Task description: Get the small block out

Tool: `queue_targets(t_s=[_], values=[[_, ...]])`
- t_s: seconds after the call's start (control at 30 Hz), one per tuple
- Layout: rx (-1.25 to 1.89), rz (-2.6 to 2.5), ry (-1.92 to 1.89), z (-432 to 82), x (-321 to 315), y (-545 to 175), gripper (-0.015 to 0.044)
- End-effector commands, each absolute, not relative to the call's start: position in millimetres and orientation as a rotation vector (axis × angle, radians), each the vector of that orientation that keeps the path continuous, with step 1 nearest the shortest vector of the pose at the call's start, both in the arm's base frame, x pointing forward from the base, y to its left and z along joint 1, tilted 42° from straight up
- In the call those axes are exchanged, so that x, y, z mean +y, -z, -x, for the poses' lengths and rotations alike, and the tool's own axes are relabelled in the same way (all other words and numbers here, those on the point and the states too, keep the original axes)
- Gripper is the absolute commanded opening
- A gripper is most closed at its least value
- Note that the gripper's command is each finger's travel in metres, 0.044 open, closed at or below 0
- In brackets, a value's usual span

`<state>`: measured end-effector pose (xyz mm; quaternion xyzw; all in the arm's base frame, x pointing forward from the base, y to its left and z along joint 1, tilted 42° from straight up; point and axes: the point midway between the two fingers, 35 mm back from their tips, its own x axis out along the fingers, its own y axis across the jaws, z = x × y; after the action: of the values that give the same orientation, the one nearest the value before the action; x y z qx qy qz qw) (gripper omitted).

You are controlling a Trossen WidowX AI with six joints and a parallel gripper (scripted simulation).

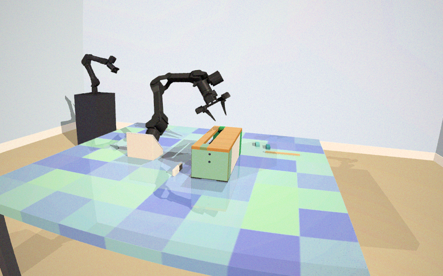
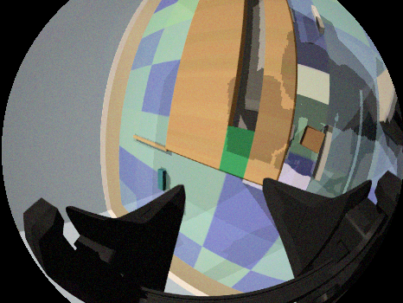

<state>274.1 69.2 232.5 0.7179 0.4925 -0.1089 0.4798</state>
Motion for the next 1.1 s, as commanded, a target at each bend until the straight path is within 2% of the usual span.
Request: queue_targets(t_s=[0.0, 0.63, 1.07], values=[[1.166, -1.622, 0.152, -275, 73, -242, 0.0285], [0.953, -0.625, -0.472, -271, 96, -228, 0.0285], [0.6, 0.237, -0.873, -265, 116, -216, 0.0285]])
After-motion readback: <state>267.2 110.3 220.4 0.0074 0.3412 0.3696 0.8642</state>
